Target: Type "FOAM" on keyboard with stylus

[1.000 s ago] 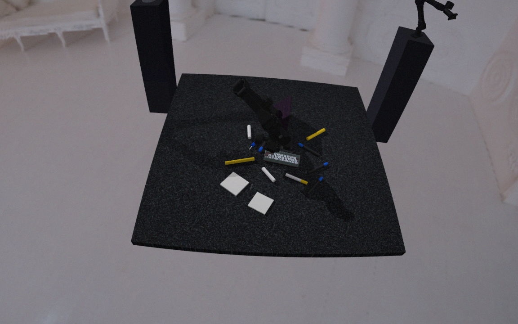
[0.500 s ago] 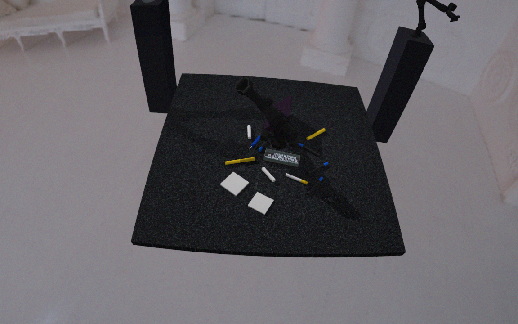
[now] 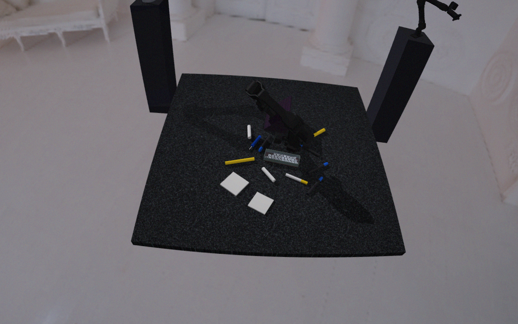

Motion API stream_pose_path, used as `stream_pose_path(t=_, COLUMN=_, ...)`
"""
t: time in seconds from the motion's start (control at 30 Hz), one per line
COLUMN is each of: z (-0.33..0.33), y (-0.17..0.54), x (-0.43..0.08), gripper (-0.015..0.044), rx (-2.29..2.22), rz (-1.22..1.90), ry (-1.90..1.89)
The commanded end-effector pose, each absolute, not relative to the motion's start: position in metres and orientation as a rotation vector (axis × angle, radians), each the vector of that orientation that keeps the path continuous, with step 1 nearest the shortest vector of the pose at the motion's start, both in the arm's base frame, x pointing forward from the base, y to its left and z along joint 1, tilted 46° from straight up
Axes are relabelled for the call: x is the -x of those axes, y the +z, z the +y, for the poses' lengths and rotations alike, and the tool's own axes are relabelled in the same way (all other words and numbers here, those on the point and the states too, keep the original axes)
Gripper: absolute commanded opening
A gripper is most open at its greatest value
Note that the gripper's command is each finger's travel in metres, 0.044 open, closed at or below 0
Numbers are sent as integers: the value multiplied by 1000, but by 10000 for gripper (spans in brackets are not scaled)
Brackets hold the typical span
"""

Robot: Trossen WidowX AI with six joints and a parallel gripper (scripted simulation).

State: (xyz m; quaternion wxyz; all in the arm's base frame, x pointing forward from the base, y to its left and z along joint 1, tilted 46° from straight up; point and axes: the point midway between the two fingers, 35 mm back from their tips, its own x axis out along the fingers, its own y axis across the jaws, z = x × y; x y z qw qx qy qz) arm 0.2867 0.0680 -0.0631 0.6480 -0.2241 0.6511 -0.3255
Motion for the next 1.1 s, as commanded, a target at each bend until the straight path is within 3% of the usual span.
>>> stream_pose_path(t=0.0, z=70, y=-64, x=-291, gripper=0, rx=488, rz=1475, ry=-748)
stream_pose_path(t=0.63, z=111, y=-25, x=-295, gripper=0, rx=489, rz=1464, ry=-733)
stream_pose_path(t=0.77, z=111, y=-25, x=-296, gripper=105, rx=486, rz=1464, ry=-735)
stream_pose_path(t=0.9, z=111, y=-25, x=-296, gripper=0, rx=486, rz=1464, ry=-735)
stream_pose_path(t=1.07, z=111, y=-25, x=-296, gripper=0, rx=486, rz=1464, ry=-735)
